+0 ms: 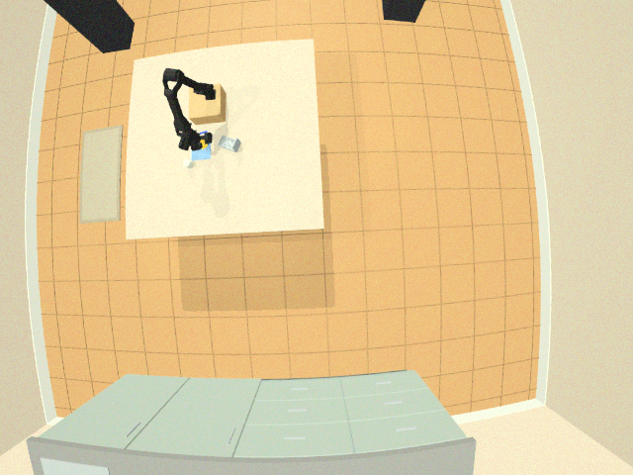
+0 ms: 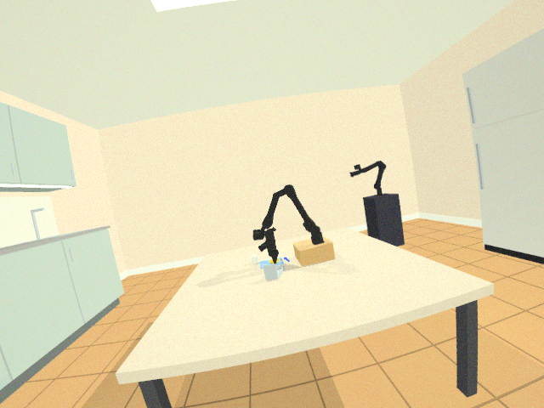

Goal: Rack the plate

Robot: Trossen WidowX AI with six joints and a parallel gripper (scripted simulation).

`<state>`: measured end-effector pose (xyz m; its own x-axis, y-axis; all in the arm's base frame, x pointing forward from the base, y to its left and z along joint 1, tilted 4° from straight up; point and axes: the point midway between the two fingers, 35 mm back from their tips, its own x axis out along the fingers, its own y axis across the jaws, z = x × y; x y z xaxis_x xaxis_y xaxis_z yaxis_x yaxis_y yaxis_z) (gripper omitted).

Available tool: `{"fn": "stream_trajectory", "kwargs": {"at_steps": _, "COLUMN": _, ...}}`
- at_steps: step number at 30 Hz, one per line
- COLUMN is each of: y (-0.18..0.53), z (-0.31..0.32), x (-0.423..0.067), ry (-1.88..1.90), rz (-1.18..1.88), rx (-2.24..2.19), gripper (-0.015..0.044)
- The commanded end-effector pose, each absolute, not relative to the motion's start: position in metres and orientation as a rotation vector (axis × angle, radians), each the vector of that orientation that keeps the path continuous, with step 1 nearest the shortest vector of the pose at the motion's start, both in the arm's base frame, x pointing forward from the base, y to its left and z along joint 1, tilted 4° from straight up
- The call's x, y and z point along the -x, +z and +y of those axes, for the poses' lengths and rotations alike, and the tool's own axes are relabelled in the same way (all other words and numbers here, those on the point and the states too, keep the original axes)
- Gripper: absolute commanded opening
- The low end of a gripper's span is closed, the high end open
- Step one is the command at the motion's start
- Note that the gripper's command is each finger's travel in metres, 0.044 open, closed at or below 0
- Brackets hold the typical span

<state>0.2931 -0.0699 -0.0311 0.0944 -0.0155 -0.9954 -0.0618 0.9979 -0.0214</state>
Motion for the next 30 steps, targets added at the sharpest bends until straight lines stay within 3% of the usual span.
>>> {"fn": "stream_trajectory", "kwargs": {"at_steps": 1, "y": -0.032, "z": -0.069, "x": -0.292, "ry": 0.038, "rz": 1.479, "rx": 0.060, "gripper": 0.0331}}
{"fn": "stream_trajectory", "kwargs": {"at_steps": 5, "y": -0.032, "z": -0.069, "x": -0.292, "ry": 0.038, "rz": 1.479, "rx": 0.060, "gripper": 0.0304}}
{"fn": "stream_trajectory", "kwargs": {"at_steps": 17, "y": 0.026, "z": -0.072, "x": -0.300, "ry": 0.037, "rz": 1.477, "rx": 0.060, "gripper": 0.0000}}
{"fn": "stream_trajectory", "kwargs": {"at_steps": 30, "y": 0.105, "z": -0.071, "x": -0.294, "ry": 0.037, "rz": 1.476, "rx": 0.060, "gripper": 0.0000}}
